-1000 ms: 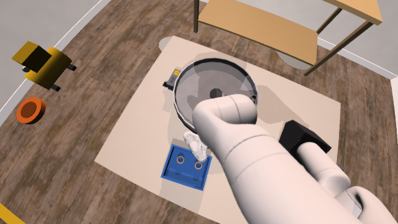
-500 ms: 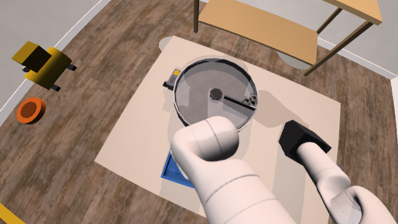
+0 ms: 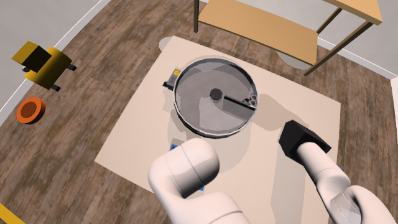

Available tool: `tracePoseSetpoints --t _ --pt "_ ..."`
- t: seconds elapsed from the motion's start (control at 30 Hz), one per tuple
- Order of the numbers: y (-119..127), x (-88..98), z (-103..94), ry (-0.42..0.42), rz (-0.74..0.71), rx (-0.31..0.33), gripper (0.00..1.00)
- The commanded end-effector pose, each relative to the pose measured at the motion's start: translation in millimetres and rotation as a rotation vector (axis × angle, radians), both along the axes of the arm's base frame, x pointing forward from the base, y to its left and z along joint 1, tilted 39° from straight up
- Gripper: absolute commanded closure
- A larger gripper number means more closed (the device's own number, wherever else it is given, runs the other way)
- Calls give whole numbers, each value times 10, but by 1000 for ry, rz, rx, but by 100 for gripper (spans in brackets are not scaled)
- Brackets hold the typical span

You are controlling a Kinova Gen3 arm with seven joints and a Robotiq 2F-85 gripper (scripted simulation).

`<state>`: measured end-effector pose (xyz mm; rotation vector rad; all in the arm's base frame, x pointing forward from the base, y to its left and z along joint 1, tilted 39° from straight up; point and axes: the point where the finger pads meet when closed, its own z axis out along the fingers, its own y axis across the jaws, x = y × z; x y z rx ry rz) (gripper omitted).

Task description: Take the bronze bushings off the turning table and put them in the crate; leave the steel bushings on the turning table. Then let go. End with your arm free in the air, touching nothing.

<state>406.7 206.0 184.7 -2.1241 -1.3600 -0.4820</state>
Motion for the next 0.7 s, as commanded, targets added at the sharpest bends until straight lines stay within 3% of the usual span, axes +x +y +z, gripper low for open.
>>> tracePoseSetpoints --t 0.0,0.3,0.47,0.67 --pt "100 -1 86 -22 23 0 100" --pt "100 -1 86 -22 23 0 100" --pt "240 1 -76 -24 23 0 100" --pt "240 1 -76 -24 23 0 100"
